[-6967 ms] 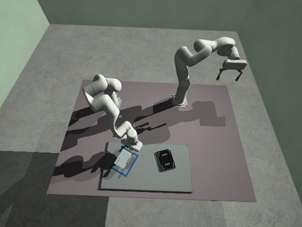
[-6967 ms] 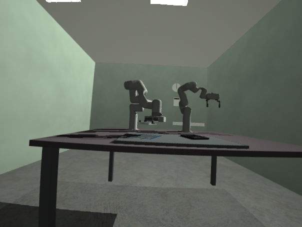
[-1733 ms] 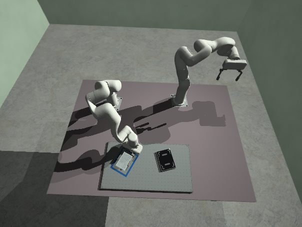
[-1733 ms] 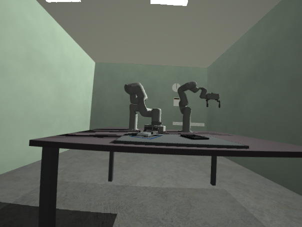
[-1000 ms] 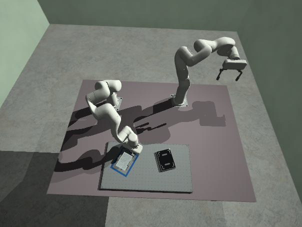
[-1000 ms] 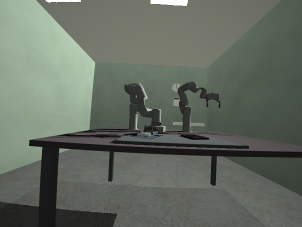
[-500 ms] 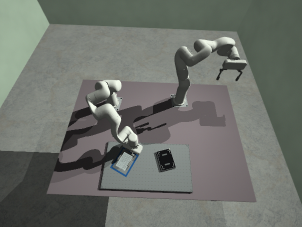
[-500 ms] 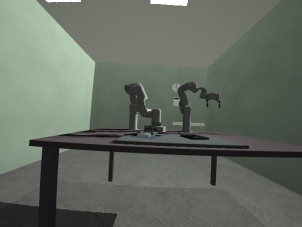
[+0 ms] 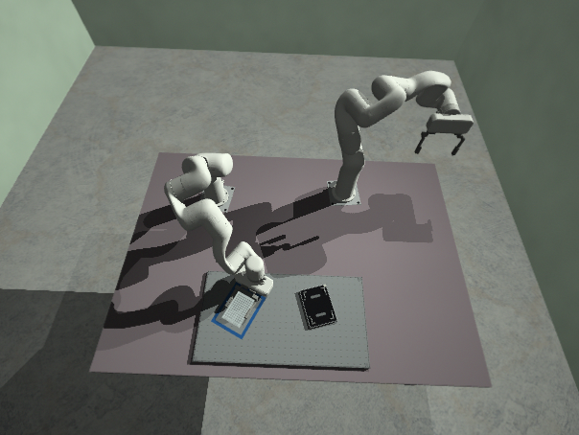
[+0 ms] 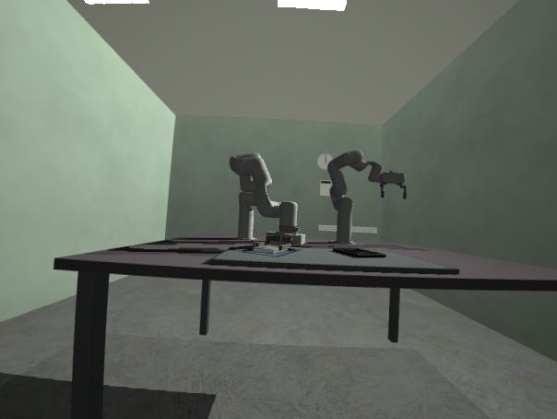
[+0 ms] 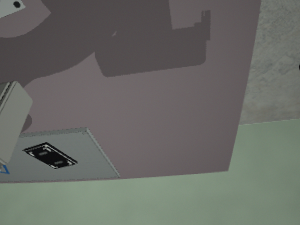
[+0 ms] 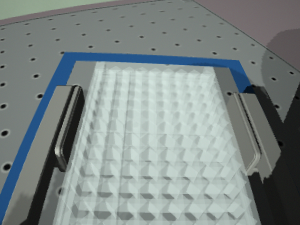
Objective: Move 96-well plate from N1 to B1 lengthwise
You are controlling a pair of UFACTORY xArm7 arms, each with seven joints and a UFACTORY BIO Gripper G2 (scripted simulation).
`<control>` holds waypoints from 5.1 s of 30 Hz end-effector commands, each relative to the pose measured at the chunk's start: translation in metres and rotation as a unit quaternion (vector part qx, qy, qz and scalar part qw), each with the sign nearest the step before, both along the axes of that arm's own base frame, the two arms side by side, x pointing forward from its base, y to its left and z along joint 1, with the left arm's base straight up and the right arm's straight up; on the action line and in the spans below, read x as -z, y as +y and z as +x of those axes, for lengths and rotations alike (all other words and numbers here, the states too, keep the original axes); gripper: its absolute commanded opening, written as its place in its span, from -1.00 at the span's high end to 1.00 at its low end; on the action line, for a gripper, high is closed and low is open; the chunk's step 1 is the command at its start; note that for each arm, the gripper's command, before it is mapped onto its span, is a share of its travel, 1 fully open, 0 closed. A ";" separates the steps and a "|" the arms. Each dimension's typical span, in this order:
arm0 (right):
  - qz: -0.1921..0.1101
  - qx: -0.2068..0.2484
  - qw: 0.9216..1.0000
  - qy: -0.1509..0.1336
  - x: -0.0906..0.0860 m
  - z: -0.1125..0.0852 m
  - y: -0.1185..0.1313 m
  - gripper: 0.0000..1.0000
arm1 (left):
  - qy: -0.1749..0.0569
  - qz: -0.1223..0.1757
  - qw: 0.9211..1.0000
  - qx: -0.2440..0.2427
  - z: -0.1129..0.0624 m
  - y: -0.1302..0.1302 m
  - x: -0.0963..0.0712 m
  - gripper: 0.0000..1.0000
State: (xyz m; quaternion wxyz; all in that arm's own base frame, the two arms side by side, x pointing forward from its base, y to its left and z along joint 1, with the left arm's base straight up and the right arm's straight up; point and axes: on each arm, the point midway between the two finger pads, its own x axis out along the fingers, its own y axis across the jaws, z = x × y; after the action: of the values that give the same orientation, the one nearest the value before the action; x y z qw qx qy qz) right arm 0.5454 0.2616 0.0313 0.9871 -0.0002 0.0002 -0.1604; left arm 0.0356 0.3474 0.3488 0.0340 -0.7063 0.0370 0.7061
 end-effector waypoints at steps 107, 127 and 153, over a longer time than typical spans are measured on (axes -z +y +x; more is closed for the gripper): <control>0.000 -0.160 0.987 -0.002 -0.125 -0.003 -0.060 0.25 | 0.000 0.002 1.000 0.000 0.000 0.000 -0.001 -1.00; 0.000 -0.160 0.987 -0.002 -0.177 -0.007 -0.133 0.25 | 0.000 0.002 1.000 0.000 0.000 0.000 -0.001 -1.00; 0.000 -0.160 0.987 -0.002 -0.242 -0.012 -0.222 0.25 | 0.000 0.002 1.000 0.000 0.000 0.000 -0.001 -1.00</control>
State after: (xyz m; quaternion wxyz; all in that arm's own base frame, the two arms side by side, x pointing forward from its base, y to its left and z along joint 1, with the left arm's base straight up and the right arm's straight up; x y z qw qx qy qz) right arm 0.5336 0.0502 0.2636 1.0000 -0.0004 -0.0015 -0.0015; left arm 0.0356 0.3474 0.3488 0.0340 -0.7063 0.0370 0.7061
